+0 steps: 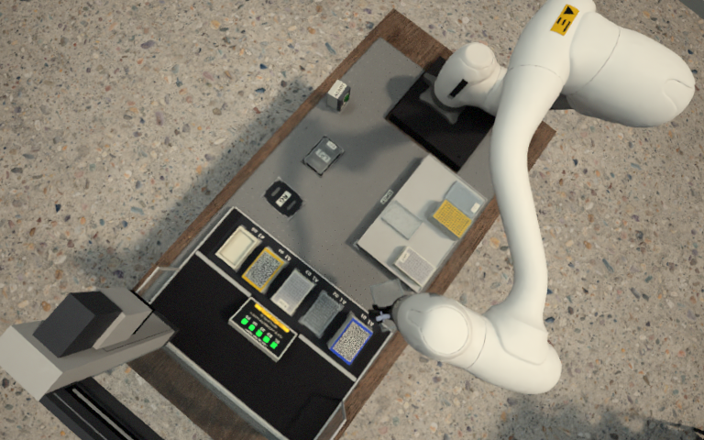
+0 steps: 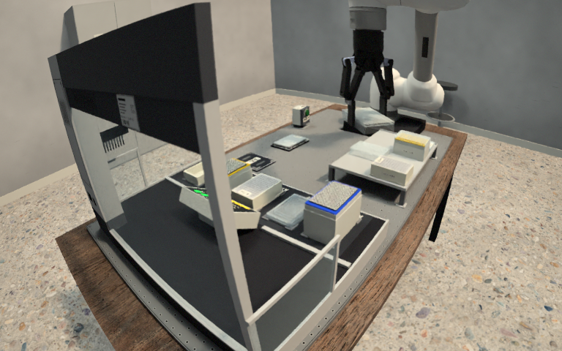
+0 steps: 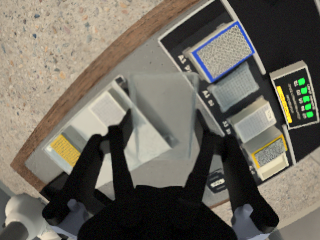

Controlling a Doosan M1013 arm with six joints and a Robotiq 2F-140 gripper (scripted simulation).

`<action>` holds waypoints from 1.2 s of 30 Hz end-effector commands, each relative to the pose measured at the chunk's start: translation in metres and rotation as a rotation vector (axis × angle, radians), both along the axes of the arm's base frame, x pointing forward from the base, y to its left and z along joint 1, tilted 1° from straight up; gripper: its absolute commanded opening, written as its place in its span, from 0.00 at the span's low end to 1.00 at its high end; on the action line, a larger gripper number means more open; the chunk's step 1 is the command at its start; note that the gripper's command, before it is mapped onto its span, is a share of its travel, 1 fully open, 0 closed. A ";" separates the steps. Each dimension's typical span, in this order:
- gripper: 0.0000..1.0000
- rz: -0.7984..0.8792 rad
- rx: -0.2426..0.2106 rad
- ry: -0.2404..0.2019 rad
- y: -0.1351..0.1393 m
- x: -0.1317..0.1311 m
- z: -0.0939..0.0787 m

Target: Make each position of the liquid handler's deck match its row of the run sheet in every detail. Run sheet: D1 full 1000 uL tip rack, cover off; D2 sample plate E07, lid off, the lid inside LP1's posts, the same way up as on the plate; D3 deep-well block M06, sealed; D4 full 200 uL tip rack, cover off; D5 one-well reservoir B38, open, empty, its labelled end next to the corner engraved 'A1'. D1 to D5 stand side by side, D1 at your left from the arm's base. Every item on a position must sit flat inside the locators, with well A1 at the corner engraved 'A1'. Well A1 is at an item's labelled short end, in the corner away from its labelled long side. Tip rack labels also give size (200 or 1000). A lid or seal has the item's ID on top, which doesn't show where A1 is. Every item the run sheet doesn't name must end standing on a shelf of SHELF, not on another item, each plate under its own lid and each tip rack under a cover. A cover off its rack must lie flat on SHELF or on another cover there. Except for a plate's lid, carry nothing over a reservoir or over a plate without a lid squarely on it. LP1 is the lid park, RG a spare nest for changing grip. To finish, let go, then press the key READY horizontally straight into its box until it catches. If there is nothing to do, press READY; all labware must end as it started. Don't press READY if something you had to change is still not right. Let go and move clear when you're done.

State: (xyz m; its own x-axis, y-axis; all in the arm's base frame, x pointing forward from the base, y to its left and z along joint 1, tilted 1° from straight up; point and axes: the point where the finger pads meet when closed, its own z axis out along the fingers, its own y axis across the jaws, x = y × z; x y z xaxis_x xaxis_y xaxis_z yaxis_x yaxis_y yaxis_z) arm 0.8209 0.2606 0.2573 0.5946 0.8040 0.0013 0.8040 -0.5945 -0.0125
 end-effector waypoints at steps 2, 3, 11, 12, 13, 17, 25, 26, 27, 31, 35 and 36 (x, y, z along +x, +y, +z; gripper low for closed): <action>0.10 0.073 0.002 -0.002 0.000 0.000 0.001; 0.10 0.093 0.002 -0.002 0.000 0.000 0.001; 0.10 0.253 0.004 -0.004 0.000 0.000 0.001; 0.10 0.273 0.004 -0.004 0.000 0.000 0.001; 0.10 0.273 0.004 -0.004 0.000 0.000 0.001; 0.10 0.333 0.004 -0.004 0.000 0.000 0.001; 0.10 0.493 0.006 -0.006 0.000 0.000 0.001; 0.10 0.513 0.006 -0.006 0.000 0.000 0.001; 0.10 0.533 0.006 -0.006 0.000 0.000 0.001; 0.10 0.573 0.006 -0.007 0.000 0.000 0.001; 0.10 0.627 0.007 -0.007 0.000 0.000 0.001; 0.10 0.627 0.007 -0.007 0.000 0.000 0.001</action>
